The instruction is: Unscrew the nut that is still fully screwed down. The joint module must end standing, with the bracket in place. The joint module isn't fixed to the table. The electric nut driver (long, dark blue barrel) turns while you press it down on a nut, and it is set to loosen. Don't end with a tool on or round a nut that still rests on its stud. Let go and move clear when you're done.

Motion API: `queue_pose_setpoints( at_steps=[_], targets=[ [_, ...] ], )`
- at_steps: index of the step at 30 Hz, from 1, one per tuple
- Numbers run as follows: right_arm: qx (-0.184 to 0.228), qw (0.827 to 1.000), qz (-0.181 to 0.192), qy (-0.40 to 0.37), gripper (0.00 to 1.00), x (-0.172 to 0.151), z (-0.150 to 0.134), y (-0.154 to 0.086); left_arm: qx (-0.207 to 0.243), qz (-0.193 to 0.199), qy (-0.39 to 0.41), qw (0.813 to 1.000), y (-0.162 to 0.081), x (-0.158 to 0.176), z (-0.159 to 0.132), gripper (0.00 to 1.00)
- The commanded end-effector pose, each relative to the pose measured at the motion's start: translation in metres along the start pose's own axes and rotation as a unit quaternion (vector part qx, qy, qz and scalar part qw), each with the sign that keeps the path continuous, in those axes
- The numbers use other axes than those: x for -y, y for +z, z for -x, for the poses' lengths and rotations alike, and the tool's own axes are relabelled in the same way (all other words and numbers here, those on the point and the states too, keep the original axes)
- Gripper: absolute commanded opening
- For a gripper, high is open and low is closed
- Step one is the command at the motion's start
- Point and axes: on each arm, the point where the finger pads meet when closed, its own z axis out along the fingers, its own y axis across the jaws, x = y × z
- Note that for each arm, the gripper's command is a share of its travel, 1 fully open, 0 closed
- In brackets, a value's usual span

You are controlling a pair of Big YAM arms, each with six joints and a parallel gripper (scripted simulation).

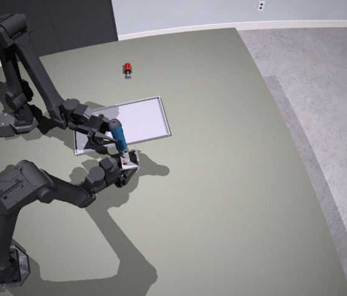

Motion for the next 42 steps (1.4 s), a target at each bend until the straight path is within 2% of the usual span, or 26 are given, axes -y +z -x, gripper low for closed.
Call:
queue_pose_setpoints(
  at_steps=[1,12,21,23,42],
  targets=[
    [-0.018,1.000,-0.005,0.000,0.59,0.009,-0.015,0.000,0.032,0.007,-0.009,0.999,0.005,-0.007,0.021,0.42],
    [-0.018,1.000,-0.005,0.000,0.59,0.009,-0.015,0.000,0.021,0.007,-0.005,1.000,0.004,-0.006,0.007,0.42],
    [-0.018,1.000,-0.005,0.000,0.59,0.009,-0.015,0.000,0.022,0.003,-0.003,1.000,0.006,-0.002,0.010,0.42],
    [-0.018,1.000,-0.005,0.000,0.59,0.009,-0.015,0.000,0.019,0.006,-0.005,1.000,0.003,-0.006,0.002,0.42],
    [-0.018,1.000,-0.005,0.000,0.59,0.009,-0.015,0.000,0.032,0.007,-0.003,0.999,0.004,-0.006,0.009,0.42]
  ],
)
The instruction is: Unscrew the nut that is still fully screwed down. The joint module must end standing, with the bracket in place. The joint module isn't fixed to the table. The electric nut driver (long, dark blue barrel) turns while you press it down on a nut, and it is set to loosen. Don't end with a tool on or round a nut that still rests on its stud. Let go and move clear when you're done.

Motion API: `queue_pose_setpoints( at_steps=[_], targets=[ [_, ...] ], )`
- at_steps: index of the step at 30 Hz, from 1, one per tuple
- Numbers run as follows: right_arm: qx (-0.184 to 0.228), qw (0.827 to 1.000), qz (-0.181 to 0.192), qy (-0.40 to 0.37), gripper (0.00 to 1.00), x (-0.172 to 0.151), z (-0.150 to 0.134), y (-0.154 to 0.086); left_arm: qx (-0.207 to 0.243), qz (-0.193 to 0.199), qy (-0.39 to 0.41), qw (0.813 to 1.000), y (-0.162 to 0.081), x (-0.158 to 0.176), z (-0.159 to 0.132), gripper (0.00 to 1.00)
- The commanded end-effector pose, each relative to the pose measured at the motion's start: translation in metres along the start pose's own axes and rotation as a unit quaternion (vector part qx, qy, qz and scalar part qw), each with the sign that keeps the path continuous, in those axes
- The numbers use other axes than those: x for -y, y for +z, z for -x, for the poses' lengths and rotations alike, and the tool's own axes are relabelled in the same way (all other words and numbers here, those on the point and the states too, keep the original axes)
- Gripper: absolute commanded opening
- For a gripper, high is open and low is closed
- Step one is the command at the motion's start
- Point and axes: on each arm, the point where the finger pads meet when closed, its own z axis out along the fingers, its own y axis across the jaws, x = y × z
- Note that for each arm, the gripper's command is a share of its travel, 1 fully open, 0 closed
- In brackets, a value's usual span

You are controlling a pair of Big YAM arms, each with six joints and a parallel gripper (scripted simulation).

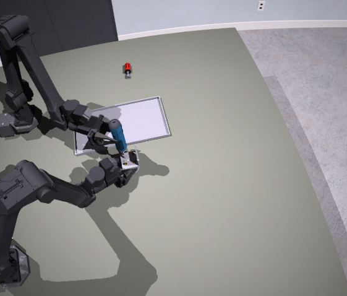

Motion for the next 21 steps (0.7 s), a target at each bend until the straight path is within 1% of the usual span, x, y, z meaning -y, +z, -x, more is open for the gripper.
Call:
queue_pose_setpoints(
  at_steps=[1,5,8,9,21],
  targets=[
    [-0.018,1.000,-0.005,0.001,0.59,0.0086,-0.0153,0.0001,0.018,0.006,-0.002,1.000,0.0042,-0.0054,0.0077,0.42],
    [-0.018,1.000,-0.005,0.001,0.59,0.0086,-0.0153,0.0001,0.023,0.006,-0.001,1.000,0.0047,-0.0058,0.0111,0.42],
    [-0.018,1.000,-0.005,0.001,0.59,0.0086,-0.0153,0.0001,0.020,0.006,-0.001,1.000,0.0047,-0.0053,0.0065,0.42],
    [-0.018,1.000,-0.005,0.001,0.59,0.0086,-0.0153,0.0001,0.020,0.003,-0.002,1.000,0.0055,-0.0013,0.0108,0.42],
    [-0.018,1.000,-0.005,0.001,0.59,0.0086,-0.0153,0.0001,0.029,0.006,-0.002,1.000,0.0053,-0.0045,0.0148,0.42]
  ],
)
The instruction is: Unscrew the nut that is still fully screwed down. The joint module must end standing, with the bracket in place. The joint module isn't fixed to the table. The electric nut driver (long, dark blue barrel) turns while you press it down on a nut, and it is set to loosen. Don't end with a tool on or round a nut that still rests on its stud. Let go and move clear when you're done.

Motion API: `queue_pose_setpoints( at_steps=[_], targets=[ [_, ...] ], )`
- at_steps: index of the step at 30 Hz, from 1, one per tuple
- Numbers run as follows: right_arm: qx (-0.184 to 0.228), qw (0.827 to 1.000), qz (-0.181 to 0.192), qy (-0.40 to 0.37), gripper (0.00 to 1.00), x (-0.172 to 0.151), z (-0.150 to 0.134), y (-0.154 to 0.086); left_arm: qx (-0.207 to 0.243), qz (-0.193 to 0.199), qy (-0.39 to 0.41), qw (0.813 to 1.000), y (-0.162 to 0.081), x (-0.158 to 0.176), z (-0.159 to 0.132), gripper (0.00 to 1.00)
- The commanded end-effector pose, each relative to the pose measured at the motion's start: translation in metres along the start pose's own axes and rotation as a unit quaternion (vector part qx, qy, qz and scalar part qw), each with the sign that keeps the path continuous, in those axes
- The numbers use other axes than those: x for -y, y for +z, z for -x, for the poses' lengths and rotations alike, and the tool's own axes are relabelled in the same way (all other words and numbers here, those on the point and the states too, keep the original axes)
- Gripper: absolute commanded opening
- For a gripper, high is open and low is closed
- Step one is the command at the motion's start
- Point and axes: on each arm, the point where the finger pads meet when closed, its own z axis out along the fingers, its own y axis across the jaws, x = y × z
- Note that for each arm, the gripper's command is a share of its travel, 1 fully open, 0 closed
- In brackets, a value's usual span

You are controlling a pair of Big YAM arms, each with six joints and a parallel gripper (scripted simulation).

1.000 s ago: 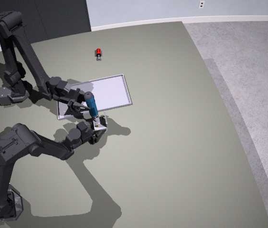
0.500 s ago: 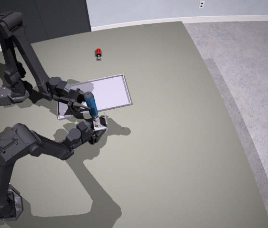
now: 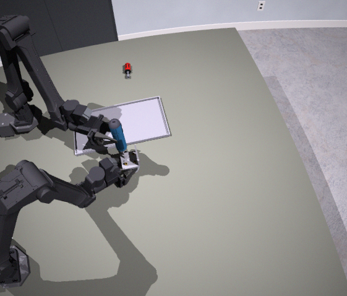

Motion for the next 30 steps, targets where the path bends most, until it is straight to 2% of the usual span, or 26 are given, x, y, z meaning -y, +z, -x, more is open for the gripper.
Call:
queue_pose_setpoints(
  at_steps=[1,18,30],
  targets=[
    [-0.018,1.000,-0.005,0.001,0.59,0.009,-0.015,0.000,0.022,0.005,-0.001,1.000,0.006,-0.004,0.012,0.42],
    [-0.018,1.000,-0.005,0.001,0.59,0.009,-0.015,0.000,0.025,0.004,0.002,1.000,0.007,-0.002,0.012,0.42],
    [-0.018,1.000,-0.005,0.001,0.59,0.009,-0.015,0.000,0.034,0.004,0.000,0.999,0.007,-0.002,0.026,0.42]
  ],
)
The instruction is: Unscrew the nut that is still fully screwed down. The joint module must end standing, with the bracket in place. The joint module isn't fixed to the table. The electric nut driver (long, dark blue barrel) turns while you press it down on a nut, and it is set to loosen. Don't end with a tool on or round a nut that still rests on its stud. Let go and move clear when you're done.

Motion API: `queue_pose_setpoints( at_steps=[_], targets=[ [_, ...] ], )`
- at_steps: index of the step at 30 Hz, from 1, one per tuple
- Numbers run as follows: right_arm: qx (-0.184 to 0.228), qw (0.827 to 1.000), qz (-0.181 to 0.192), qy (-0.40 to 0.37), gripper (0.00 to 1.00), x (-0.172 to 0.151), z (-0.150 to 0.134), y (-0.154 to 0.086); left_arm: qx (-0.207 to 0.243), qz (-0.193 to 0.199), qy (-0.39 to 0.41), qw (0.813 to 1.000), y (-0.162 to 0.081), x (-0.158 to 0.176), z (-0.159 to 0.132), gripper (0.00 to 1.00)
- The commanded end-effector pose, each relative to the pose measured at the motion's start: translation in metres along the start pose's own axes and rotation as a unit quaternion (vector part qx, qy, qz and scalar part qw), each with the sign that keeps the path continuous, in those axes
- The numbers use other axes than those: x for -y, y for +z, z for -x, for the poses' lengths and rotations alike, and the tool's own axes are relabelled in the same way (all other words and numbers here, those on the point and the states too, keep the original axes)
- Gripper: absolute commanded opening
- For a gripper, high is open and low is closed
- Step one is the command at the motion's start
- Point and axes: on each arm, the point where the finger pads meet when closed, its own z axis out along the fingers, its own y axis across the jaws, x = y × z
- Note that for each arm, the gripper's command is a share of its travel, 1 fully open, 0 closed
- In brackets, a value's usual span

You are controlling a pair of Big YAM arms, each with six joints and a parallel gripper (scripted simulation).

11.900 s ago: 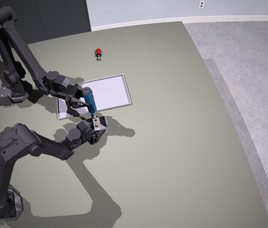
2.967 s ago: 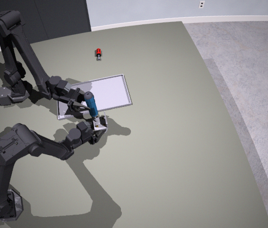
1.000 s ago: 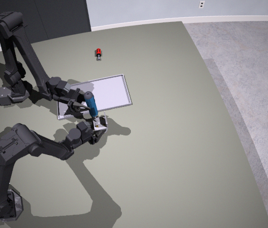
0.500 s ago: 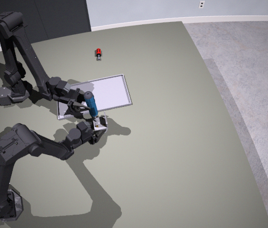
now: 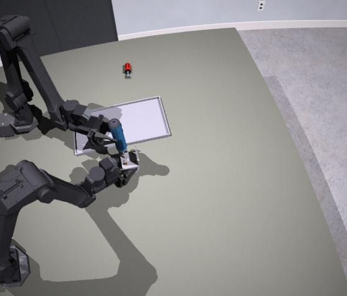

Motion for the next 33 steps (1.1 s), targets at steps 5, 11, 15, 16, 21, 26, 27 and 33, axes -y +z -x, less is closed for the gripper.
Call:
queue_pose_setpoints(
  at_steps=[5,11,15,16,21,26,27,33],
  targets=[
    [-0.018,1.000,-0.005,0.000,0.59,0.009,-0.015,0.000,0.022,0.000,0.001,1.000,0.008,0.002,0.024,0.42],
    [-0.018,1.000,-0.005,0.000,0.59,0.009,-0.015,0.000,0.029,0.000,0.000,1.000,0.007,0.003,0.029,0.42],
    [-0.018,1.000,-0.005,0.000,0.59,0.009,-0.015,0.000,0.022,-0.002,0.001,1.000,0.008,0.004,0.027,0.42],
    [-0.018,1.000,-0.005,0.000,0.59,0.009,-0.015,0.000,0.024,-0.001,0.001,1.000,0.008,0.004,0.028,0.42],
    [-0.018,1.000,-0.005,0.000,0.59,0.009,-0.015,0.000,0.025,-0.002,0.001,1.000,0.008,0.004,0.032,0.42],
    [-0.018,1.000,-0.005,0.000,0.59,0.009,-0.015,0.000,0.032,-0.001,0.000,0.999,0.008,0.004,0.037,0.42],
    [-0.018,1.000,-0.005,0.000,0.59,0.009,-0.015,0.000,0.034,-0.001,0.000,0.999,0.008,0.004,0.038,0.42],
    [-0.018,1.000,-0.005,0.000,0.59,0.009,-0.015,0.000,0.027,-0.002,0.001,1.000,0.009,0.005,0.036,0.42]
  ],
)
